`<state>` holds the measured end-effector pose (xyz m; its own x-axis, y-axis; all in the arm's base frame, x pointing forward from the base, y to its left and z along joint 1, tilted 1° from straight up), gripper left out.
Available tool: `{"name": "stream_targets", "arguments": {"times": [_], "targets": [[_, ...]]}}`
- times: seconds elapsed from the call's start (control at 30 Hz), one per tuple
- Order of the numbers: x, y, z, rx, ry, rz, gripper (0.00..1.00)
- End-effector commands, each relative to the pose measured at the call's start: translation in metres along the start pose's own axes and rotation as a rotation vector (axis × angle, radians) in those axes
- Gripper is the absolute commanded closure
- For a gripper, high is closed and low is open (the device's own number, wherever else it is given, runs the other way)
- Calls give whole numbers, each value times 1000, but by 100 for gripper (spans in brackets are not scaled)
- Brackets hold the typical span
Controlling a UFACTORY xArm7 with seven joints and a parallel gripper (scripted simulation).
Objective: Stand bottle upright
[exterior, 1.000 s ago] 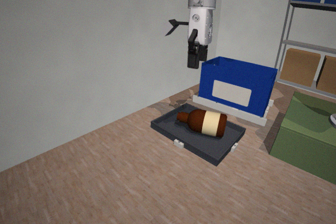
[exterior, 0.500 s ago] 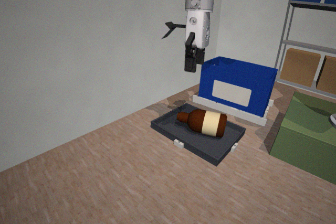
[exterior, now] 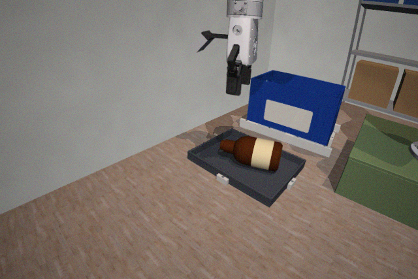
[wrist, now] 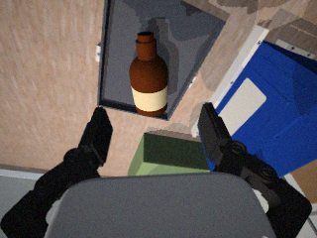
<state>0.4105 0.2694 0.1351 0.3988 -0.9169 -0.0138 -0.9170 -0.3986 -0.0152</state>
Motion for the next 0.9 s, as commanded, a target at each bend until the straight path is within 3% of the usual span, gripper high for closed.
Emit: {"name": "stream_targets", "arguments": {"times": [0.0, 0.27, 0.3, 0.87], "targets": [[-6, -1, 1, 4, -4, -10, 0], [-8, -1, 2, 4, -5, -14, 0], [-8, -1, 2, 4, -5, -14, 100], [-8, -1, 2, 4, -5, -14, 100]]}}
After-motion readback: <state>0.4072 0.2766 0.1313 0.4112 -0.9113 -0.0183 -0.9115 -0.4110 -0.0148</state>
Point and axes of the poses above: the point where the finger pads meet when closed, its own z axis out along the fingers, its own x axis across the jaws, y = z × x, the point moved 3 cm from there along -z, back along the fingers, and after that the axes turned 7 degrees about z, right-handed, at the moved point
